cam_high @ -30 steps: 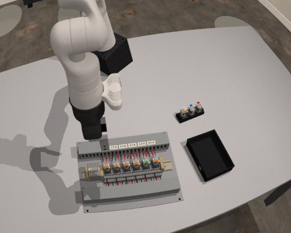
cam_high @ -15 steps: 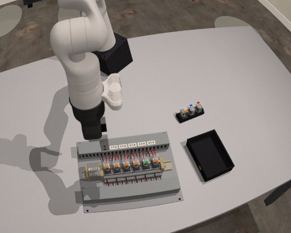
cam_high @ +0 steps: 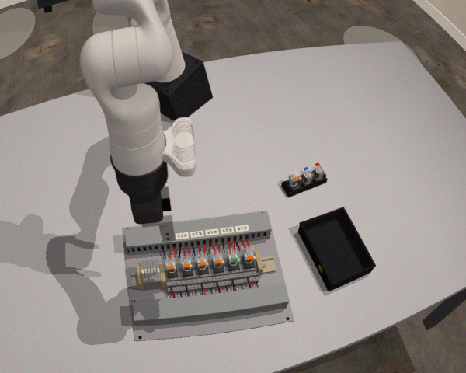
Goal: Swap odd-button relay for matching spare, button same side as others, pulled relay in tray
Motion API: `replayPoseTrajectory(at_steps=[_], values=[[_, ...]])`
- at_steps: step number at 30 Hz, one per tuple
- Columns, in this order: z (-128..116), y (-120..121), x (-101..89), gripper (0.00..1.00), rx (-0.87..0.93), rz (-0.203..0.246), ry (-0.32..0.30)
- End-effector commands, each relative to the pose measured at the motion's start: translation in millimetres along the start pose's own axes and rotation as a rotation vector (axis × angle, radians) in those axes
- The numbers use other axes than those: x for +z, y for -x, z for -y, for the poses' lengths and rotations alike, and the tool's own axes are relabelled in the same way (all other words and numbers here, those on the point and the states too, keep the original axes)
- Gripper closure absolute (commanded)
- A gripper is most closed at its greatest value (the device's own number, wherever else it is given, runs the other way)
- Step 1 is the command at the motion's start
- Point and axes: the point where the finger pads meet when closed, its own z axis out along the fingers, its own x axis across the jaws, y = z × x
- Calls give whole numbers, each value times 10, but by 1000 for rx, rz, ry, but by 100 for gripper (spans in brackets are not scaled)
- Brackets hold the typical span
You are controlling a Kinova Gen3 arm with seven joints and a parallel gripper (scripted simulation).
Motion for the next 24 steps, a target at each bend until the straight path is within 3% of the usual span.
replayPoseTrajectory(at_steps=[1, 4, 19, 24], values=[[1, -5, -7, 0, 0, -2, 0], [1, -5, -7, 0, 0, -2, 0], [460, -6, 379, 0, 0, -2, -1], [520, -28, 408, 0, 6, -9, -5]])
